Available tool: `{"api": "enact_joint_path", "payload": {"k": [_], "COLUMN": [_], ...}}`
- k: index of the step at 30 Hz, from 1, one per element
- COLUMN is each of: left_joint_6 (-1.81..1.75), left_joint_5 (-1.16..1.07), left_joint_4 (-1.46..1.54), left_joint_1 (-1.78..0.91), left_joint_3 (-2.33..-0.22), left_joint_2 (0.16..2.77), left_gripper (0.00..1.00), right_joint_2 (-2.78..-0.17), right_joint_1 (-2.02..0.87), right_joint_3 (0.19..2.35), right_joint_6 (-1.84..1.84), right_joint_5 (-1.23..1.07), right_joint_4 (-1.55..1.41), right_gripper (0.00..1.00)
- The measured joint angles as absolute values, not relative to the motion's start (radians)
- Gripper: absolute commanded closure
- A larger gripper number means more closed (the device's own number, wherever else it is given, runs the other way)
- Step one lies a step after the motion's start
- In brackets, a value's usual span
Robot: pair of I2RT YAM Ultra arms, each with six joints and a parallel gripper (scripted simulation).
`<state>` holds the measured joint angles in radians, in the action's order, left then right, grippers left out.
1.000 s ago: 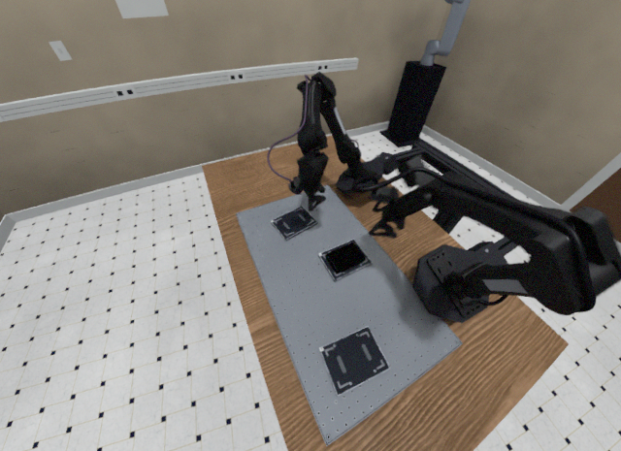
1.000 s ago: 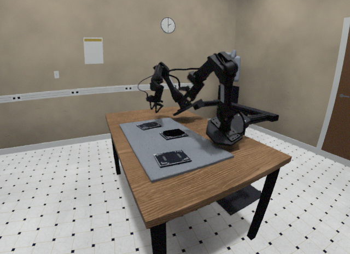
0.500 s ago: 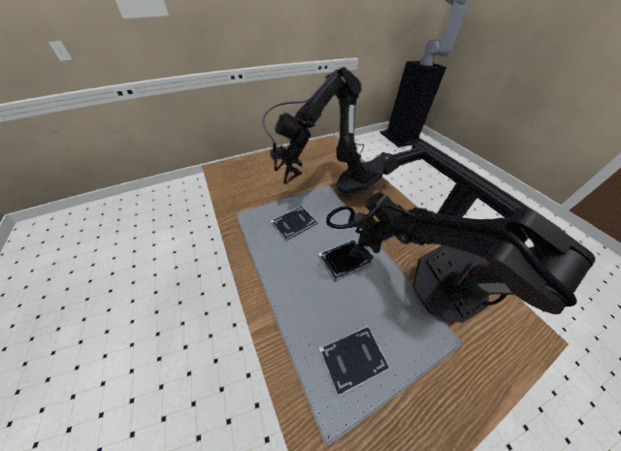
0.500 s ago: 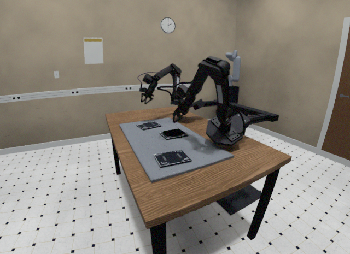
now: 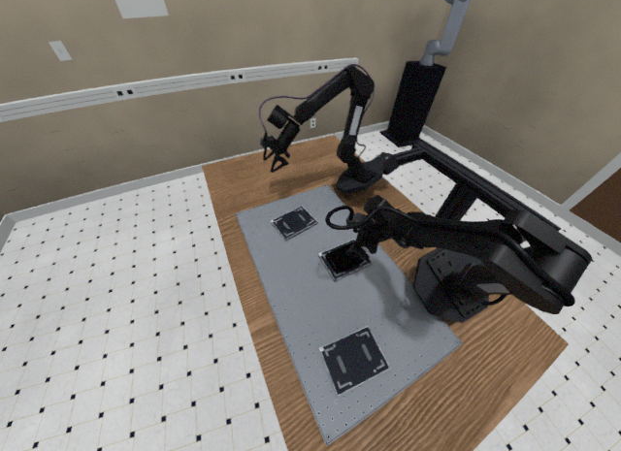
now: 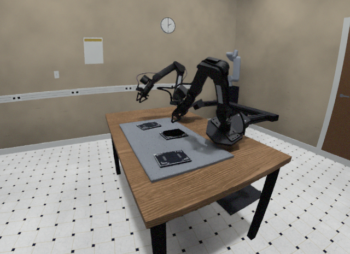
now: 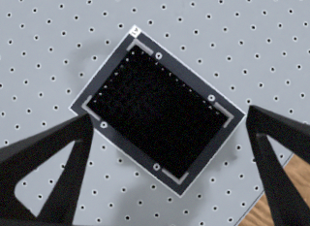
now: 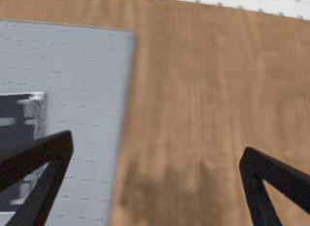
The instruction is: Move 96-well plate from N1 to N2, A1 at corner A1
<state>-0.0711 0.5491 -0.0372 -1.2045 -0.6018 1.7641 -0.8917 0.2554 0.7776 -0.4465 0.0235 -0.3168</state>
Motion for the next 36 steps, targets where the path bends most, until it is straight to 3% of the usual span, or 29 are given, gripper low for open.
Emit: {"api": "enact_joint_path", "payload": {"k": [6,19,28,36], "left_joint_6": [-0.069,-0.112,-0.413,-0.728], "left_joint_5": [0.547,0.555,0.599,0.596], "left_joint_4": [-0.043,-0.027,0.188,0.44], "left_joint_1": [-1.204,-1.205,-1.204,-1.188], "left_joint_3": [-0.602,-0.602,-0.698,-0.92], "left_joint_2": [1.764,1.765,1.861,1.992], "left_gripper": [0.0,0.0,0.0,0.0], "right_joint_2": [-0.934,-0.952,-0.976,-1.012], "right_joint_1": [0.452,0.468,0.226,-0.111], "right_joint_3": [0.83,0.838,0.821,0.77], "right_joint_6": [-0.496,-0.486,-0.299,-0.042], "right_joint_5": [-0.12,-0.189,-0.102,0.04], "right_joint_4": [-0.28,-0.284,-0.392,-0.525], "right_gripper": [0.0,0.0,0.0,0.0]}}
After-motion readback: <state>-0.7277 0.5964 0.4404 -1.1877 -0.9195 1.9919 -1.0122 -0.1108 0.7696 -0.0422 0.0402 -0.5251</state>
